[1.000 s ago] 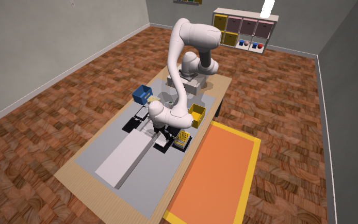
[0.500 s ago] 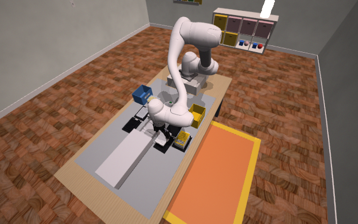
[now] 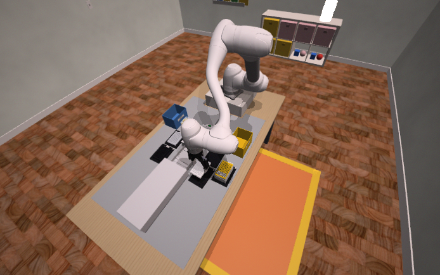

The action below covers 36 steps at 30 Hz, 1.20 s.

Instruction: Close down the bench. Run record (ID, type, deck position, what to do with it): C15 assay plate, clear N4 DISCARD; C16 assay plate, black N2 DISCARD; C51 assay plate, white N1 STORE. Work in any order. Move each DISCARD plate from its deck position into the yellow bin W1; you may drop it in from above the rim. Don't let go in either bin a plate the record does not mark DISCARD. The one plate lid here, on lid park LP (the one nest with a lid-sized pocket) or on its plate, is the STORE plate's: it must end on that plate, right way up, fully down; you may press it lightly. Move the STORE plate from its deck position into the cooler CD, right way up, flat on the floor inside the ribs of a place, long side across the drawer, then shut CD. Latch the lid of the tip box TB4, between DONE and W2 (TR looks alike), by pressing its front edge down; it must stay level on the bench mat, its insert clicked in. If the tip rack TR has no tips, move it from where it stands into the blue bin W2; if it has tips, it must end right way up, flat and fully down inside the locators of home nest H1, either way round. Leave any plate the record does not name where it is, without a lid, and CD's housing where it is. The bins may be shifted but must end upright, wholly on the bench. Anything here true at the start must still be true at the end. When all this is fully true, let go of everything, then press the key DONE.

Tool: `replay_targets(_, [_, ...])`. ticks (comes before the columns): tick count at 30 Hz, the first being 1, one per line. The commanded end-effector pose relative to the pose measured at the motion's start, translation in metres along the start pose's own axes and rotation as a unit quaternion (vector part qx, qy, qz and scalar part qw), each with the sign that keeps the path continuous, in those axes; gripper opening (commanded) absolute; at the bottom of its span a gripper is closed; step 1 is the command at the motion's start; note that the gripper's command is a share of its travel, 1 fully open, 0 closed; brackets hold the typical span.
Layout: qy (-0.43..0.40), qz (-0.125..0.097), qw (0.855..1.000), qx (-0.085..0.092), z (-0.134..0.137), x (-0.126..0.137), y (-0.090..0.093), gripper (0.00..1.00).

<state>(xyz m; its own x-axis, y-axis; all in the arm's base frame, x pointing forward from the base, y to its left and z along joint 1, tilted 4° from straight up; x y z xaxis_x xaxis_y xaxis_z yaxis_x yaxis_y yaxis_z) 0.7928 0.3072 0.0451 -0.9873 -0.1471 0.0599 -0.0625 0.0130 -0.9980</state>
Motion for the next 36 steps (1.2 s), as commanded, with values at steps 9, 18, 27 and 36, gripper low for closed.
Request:
replay_targets(9, [0.001, 0.001, 1.0, 0.0, 0.002, -0.002, -0.017, 0.0])
replay_targets(18, [0.001, 0.001, 1.0, 0.0, 0.002, -0.002, -0.029, 0.0])
replay_targets(27, [0.001, 0.001, 1.0, 0.0, 0.002, -0.002, -0.034, 0.0])
replay_targets(36, [0.001, 0.001, 1.0, 0.0, 0.002, -0.002, -0.034, 0.0])
Point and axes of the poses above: the point where the finger pads meet when closed, its own y axis out along the fingers, its own z axis across the jaws, x = y × z, the point moved 7 cm from there along -y, back along the fingers, and after that the axes turned 2 degrees about -y, right-handed, at the moved point
